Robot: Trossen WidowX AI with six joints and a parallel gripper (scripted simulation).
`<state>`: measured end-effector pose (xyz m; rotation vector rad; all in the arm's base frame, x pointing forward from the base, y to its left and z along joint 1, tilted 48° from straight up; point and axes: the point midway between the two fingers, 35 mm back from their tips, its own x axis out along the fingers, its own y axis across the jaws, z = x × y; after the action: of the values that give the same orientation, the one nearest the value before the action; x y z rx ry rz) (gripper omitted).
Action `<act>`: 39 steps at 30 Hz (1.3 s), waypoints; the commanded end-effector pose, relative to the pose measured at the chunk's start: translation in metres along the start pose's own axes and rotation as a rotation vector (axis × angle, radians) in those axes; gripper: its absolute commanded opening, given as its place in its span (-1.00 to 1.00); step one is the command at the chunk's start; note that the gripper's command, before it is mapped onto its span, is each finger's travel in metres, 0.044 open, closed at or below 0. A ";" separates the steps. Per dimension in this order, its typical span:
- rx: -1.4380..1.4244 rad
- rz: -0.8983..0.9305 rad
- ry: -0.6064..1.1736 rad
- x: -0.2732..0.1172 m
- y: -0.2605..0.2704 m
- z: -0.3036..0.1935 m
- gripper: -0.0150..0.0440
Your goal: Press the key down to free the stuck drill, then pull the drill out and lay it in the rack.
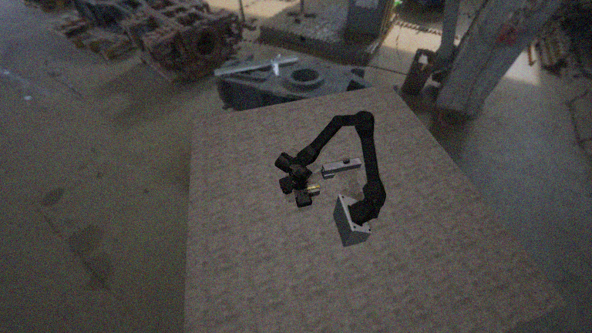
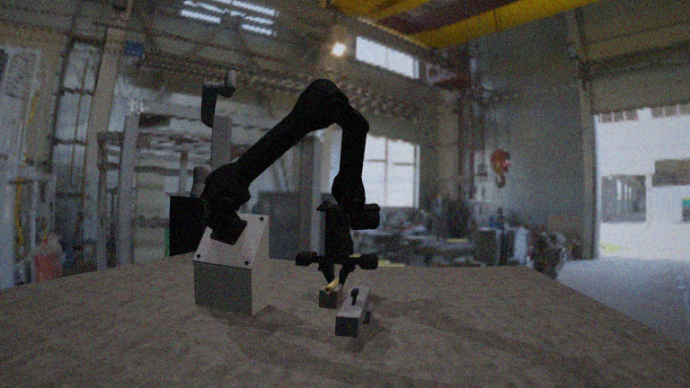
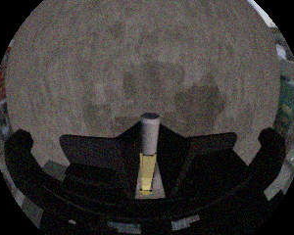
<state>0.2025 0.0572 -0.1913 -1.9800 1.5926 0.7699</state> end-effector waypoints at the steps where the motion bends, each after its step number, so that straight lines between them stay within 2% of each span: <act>1: 0.000 0.002 0.001 0.000 0.000 0.000 -0.22; 15: -0.001 0.003 0.002 -0.002 0.000 0.000 1.00; 33: -0.002 0.016 0.011 -0.081 -0.002 0.002 1.00; 35: 0.001 -0.010 0.020 -0.080 0.003 0.005 1.00; 39: 0.098 -0.140 0.015 -0.114 0.019 0.026 1.00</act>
<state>0.1744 0.1307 -0.1367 -1.9991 1.5417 0.6693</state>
